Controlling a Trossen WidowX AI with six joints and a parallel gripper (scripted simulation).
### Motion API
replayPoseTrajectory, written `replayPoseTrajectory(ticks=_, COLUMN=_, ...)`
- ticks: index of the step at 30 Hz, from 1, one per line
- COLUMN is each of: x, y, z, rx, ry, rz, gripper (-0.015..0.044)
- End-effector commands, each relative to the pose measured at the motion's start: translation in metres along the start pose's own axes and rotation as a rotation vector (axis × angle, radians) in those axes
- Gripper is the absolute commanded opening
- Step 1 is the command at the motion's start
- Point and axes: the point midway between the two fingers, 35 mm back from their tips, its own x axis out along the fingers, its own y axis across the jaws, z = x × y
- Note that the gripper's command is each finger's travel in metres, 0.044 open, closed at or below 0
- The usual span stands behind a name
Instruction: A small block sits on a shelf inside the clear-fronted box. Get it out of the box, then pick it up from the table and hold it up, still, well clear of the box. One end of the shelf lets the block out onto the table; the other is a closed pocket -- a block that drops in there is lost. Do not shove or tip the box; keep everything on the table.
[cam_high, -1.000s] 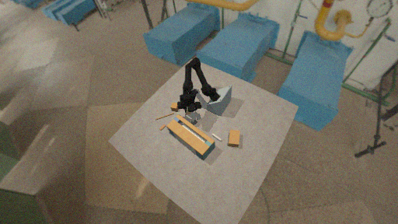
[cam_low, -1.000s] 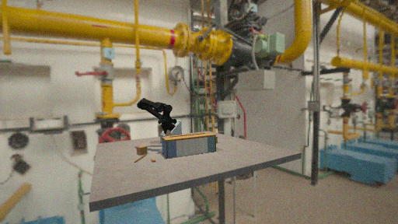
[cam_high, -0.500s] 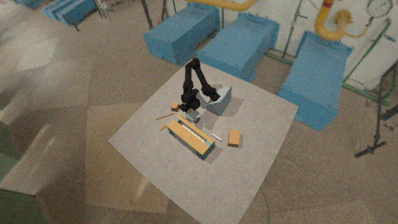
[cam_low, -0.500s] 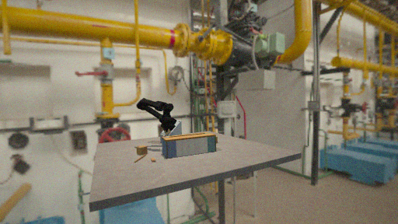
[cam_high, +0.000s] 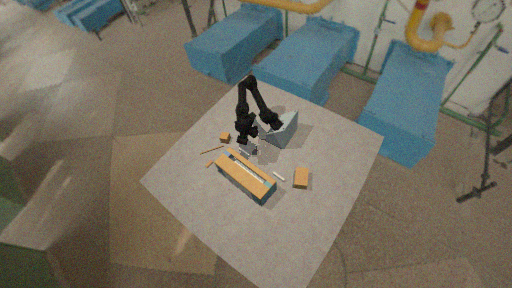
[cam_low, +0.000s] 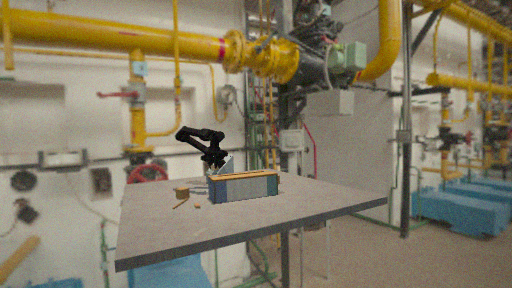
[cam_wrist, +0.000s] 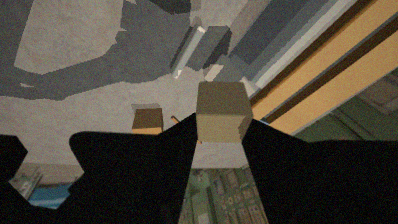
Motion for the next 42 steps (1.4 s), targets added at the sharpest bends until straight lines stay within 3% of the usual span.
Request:
replayPoseTrajectory(ticks=1, x=-0.0037, y=-0.0014, z=-0.0047, rx=-0.125, ry=0.018, rz=-0.003, gripper=0.0000)
replayPoseTrajectory(ticks=12, x=-0.0118, y=-0.0019, z=-0.0082, rx=-0.541, ry=0.053, rz=0.002, gripper=0.0000)
replayPoseTrajectory(ticks=42, x=-0.0120, y=-0.0019, z=-0.0082, rx=-0.548, ry=0.054, rz=0.002, gripper=0.0000)
